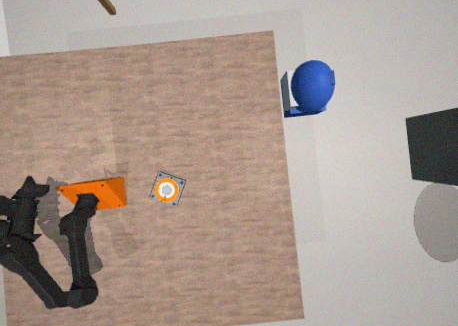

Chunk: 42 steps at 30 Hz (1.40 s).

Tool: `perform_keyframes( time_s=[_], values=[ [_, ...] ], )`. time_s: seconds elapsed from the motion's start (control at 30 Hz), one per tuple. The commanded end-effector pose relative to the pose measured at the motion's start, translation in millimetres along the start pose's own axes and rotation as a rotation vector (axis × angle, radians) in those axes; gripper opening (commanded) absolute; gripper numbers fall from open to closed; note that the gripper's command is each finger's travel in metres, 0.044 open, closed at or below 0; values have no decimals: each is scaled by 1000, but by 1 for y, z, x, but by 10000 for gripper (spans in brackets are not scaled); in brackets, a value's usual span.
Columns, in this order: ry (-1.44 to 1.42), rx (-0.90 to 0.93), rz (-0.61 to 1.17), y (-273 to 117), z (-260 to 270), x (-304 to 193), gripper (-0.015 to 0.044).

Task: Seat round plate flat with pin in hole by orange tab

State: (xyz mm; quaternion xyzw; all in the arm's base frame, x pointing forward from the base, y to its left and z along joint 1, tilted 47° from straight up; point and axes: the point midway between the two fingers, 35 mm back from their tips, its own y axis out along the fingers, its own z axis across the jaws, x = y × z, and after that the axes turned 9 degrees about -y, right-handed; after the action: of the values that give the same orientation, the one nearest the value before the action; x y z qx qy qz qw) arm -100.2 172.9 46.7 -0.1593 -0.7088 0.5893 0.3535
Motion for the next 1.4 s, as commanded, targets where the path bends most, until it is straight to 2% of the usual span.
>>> perform_keyframes(
  time_s=[0.0, 0.3, 0.5, 0.57, 0.7, 1.03, 1.1, 1.27, 1.37],
  values=[
    [153, -71, 64, -2, -29, -8, 0],
    [574, -228, 246, -10, -104, -56, 0],
    [928, -365, 429, -33, -149, -119, 0],
    [973, -379, 452, -35, -153, -127, 0],
    [1226, -455, 590, -52, -168, -176, 0],
    [1712, -589, 914, -96, -165, -286, 0],
    [1742, -596, 938, -99, -163, -294, 0],
    [1962, -639, 1133, -123, -139, -349, 0],
    [2015, -647, 1185, -131, -131, -364, 0]
  ],
)
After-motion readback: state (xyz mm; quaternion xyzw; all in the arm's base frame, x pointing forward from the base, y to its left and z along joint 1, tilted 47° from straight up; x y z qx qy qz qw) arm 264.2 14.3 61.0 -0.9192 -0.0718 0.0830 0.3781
